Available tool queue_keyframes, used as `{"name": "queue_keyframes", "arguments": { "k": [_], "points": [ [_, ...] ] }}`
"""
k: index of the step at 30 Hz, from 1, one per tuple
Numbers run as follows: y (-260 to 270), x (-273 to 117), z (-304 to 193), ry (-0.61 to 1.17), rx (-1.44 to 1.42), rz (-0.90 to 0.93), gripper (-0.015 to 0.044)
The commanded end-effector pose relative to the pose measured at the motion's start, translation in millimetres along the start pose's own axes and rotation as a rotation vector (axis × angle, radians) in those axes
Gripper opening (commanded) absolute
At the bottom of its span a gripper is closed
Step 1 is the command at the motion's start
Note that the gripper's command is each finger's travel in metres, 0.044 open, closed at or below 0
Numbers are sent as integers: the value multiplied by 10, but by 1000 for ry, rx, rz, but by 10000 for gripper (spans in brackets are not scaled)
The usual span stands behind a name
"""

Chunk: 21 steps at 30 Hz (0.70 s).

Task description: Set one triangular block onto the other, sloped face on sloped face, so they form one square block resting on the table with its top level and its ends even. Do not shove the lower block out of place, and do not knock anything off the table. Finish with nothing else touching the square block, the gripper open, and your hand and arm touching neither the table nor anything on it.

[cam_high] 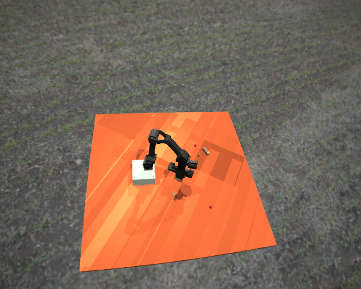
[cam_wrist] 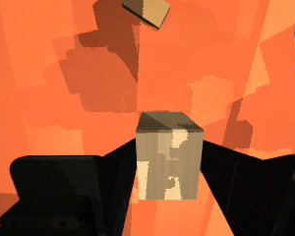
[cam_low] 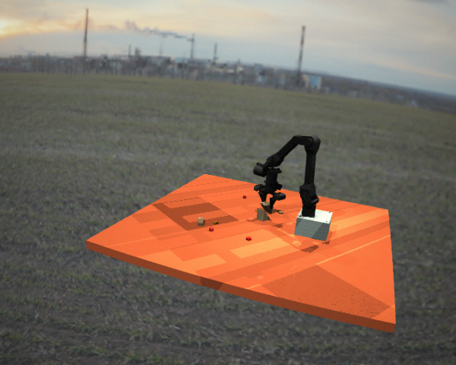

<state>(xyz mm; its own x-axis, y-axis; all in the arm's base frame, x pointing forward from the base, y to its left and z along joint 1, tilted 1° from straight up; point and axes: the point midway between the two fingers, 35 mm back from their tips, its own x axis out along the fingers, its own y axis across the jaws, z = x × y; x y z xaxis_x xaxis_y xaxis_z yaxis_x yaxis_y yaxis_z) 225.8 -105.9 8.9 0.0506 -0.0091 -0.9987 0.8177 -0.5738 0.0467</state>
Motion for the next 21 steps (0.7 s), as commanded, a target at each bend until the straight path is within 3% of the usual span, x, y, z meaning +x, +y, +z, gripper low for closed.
{"name": "queue_keyframes", "arguments": {
  "k": [1,21],
  "points": [
    [-8,12,-1,1,4,-1,0],
    [-14,63,-13,2,5,0,0]
  ]
}}
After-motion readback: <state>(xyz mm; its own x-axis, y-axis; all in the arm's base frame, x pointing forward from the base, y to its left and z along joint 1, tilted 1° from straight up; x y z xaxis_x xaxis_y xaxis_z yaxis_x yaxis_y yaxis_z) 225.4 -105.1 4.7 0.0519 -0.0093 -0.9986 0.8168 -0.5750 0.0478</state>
